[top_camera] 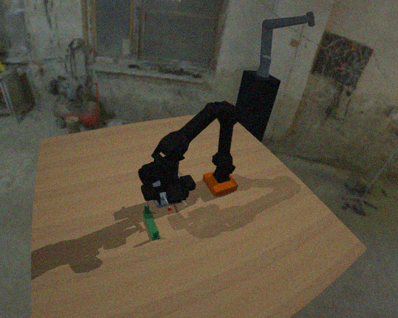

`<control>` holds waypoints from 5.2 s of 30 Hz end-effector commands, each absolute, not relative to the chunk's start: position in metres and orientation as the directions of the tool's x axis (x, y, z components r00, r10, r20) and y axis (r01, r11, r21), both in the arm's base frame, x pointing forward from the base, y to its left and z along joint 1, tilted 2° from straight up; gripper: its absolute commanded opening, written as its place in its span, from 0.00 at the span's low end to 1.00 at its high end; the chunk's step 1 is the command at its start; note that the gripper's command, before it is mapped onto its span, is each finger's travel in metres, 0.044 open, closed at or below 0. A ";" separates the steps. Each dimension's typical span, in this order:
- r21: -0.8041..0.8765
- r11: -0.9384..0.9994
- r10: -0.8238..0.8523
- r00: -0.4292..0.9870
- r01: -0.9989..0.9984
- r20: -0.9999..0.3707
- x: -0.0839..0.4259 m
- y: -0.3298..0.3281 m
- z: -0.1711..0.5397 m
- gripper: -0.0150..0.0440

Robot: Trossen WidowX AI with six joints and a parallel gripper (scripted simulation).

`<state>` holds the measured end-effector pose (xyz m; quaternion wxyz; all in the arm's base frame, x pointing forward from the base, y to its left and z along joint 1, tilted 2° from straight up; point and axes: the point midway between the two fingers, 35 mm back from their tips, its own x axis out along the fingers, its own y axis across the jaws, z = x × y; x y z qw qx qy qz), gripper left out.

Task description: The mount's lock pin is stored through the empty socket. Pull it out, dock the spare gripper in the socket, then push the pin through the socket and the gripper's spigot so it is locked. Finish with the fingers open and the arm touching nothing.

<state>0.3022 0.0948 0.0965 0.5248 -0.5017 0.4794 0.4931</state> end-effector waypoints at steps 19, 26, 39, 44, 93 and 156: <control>-0.053 0.004 0.033 0.053 -0.999 -0.998 0.303 0.095 0.060 0.76; -0.053 0.004 0.033 0.053 -0.999 -0.998 0.303 0.095 0.058 0.67; -0.053 0.004 0.033 0.053 -0.999 -0.998 0.303 0.095 0.058 0.25; -0.052 0.006 0.043 0.052 -0.999 -0.998 0.303 0.096 0.059 0.25; -0.037 0.020 0.220 0.041 -0.999 -0.975 0.305 0.127 0.075 0.25; 0.009 0.009 0.211 -0.006 -1.000 -0.977 0.302 0.171 0.097 0.25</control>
